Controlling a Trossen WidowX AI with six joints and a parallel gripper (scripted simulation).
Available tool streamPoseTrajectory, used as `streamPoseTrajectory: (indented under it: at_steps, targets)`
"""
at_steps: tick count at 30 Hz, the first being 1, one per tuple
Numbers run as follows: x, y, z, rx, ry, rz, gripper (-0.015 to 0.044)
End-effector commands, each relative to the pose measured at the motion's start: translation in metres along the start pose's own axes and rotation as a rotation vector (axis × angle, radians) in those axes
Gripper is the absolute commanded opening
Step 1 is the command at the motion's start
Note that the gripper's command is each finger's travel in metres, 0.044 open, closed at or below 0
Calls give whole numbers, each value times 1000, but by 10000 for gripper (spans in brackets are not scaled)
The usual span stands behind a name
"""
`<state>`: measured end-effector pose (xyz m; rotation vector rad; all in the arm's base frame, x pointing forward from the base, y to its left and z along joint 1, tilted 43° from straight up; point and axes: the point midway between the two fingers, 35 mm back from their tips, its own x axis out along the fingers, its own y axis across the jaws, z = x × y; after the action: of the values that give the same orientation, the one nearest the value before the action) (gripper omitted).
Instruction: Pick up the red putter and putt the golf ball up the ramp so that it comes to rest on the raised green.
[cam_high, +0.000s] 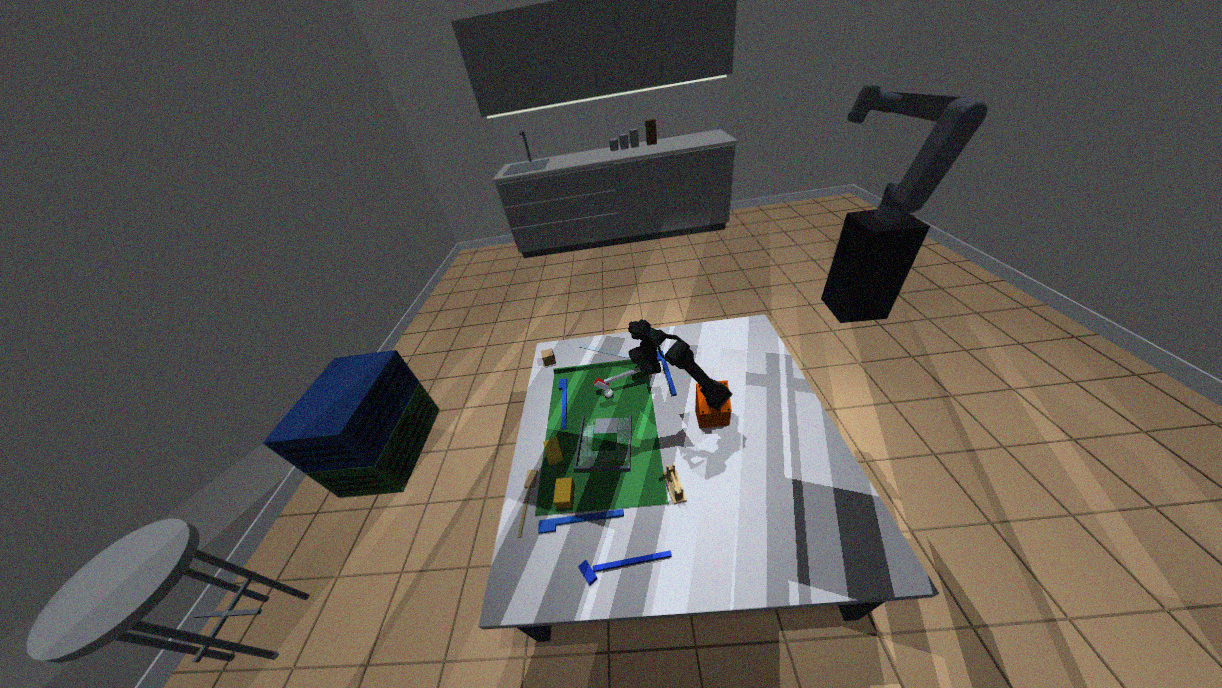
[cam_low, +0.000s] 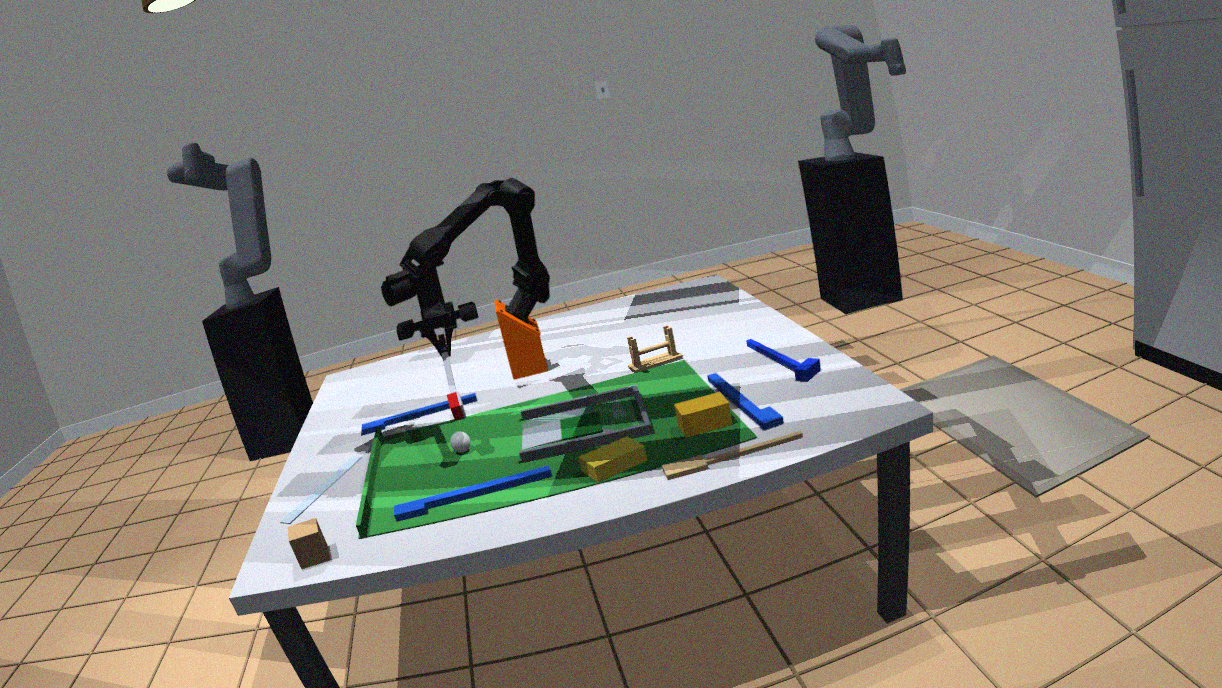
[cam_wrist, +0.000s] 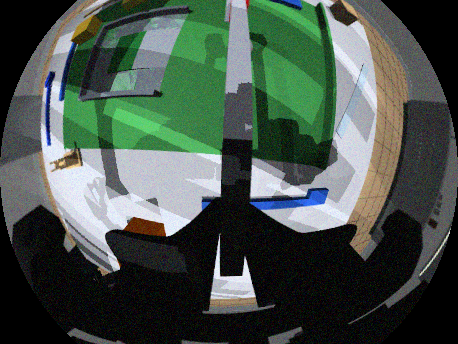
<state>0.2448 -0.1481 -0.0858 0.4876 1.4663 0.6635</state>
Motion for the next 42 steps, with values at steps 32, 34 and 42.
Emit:
streamPoseTrajectory:
  at_steps: [32, 34, 42]
  targets:
    - [55, -32, -16, 154, -3, -12, 0]
    - [59, -32, -16, 154, -3, -12, 0]
    - [70, -31, -16, 154, -3, -11, 0]
